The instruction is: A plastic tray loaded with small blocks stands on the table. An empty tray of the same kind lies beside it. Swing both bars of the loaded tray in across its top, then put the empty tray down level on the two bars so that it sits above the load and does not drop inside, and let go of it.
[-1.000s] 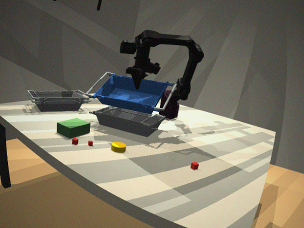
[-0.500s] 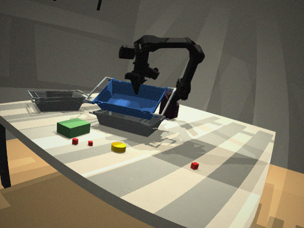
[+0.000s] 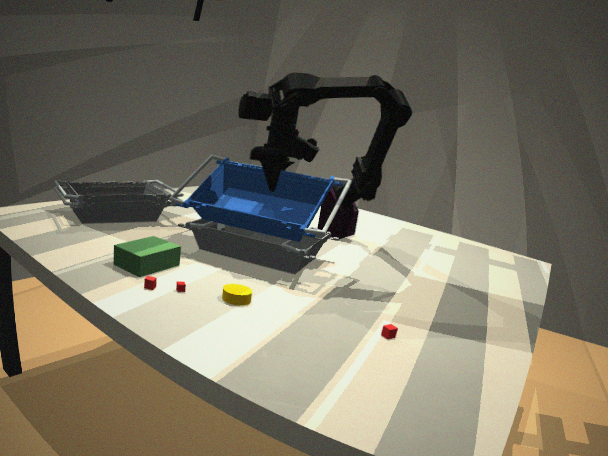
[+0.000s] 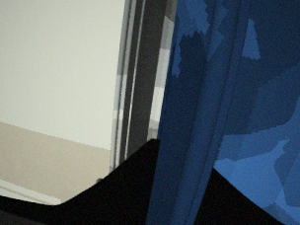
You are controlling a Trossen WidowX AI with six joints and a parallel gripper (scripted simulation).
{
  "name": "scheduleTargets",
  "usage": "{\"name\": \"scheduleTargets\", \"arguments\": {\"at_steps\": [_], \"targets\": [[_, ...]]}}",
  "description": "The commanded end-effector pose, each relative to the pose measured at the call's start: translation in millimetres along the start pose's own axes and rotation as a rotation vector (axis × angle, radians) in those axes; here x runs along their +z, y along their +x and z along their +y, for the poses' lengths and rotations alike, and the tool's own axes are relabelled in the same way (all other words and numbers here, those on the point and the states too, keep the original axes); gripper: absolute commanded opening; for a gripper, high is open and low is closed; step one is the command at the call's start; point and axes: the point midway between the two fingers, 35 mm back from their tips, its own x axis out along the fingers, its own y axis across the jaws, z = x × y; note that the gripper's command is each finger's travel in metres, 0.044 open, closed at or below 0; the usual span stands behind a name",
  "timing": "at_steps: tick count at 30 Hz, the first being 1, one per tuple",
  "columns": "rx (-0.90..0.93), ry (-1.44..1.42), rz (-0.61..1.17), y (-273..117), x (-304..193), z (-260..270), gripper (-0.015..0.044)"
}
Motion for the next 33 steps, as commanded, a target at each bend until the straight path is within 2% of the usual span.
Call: {"name": "scheduleTargets", "arguments": {"at_steps": [1,33], "targets": [[-0.004,0.004,-0.001,2.8,1.9,2.6,0.0],[-0.004,0.004,-0.002,24.4,2.3,15.6,0.0]]}}
